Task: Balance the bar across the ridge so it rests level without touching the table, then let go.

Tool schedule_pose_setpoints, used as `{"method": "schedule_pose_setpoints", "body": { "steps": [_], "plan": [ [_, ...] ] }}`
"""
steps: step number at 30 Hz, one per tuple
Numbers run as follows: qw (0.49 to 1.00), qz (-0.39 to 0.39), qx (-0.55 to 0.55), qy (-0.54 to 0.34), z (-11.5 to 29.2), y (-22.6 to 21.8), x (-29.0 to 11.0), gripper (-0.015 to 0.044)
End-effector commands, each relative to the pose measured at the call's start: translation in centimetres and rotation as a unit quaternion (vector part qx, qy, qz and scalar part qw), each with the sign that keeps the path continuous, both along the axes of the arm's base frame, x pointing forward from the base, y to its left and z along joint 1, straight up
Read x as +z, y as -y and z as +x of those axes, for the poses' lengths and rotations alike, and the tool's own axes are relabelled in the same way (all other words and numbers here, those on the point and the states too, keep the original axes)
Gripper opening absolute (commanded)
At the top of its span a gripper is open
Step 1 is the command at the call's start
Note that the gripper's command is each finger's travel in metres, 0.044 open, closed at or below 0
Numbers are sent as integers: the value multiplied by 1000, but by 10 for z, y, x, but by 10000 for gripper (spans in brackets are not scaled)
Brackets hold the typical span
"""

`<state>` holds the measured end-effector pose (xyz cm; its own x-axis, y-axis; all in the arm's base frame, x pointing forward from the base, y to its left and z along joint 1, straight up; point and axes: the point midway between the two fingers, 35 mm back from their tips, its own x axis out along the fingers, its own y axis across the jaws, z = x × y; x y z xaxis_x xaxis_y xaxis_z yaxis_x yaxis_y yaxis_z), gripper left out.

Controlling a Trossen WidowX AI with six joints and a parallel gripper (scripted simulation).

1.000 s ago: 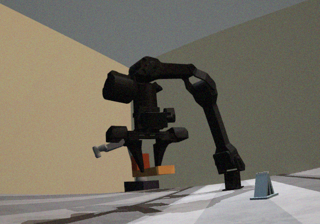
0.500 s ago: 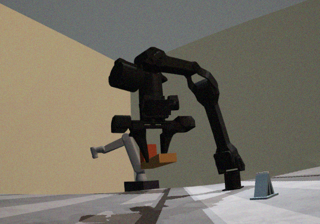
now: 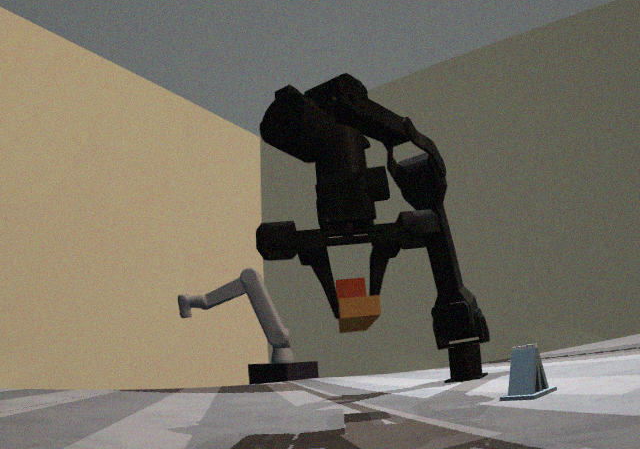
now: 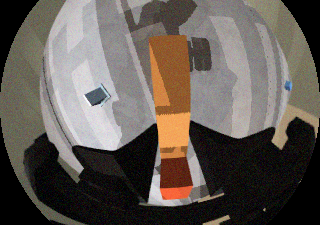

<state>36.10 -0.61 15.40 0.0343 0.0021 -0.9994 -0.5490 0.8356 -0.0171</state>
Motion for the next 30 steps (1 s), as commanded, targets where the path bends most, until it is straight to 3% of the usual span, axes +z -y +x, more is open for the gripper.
{"method": "schedule_pose_setpoints", "body": {
  "steps": [1,16,30],
  "plan": [
    [999,1,-40,1,-1,-14,1,0],
    [977,10,-211,-1,-8,-73,2,0],
    [924,17,-382,-3,-24,-126,3,0]
  ]
}}
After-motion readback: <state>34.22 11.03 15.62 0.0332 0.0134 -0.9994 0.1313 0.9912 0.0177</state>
